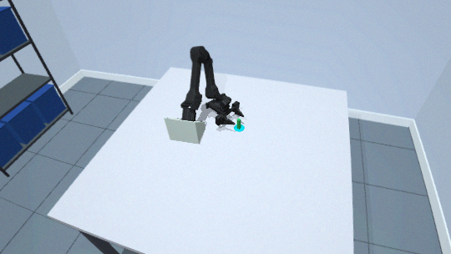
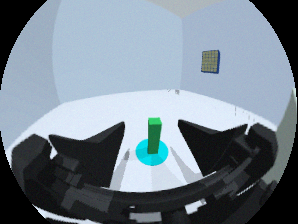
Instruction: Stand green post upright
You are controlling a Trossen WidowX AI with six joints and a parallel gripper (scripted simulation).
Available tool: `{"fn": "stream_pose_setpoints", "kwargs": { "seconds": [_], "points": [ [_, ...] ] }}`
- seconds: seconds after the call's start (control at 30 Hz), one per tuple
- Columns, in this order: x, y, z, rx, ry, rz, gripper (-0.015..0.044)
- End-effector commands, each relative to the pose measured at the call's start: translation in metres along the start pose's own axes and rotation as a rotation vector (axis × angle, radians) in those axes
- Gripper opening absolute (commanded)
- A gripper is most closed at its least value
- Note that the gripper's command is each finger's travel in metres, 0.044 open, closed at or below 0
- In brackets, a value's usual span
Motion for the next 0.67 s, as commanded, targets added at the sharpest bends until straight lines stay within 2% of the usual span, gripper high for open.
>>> {"fn": "stream_pose_setpoints", "kwargs": {
  "seconds": [0.0,0.63],
  "points": [
    [0.001,0.012,0.002,-0.001,-0.003,0.001,0.04],
    [0.009,0.078,-0.002,-0.009,0.004,-0.007,0.04]
  ]
}}
Point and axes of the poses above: the point midway between the two fingers, 35 mm back from their tips, its own x axis back along the fingers, its own z axis across the jaws, y = z × x, the point moved 6 cm from there along x, back along the fingers, and after that the axes turned 2 degrees about x, right-handed, at the moved point
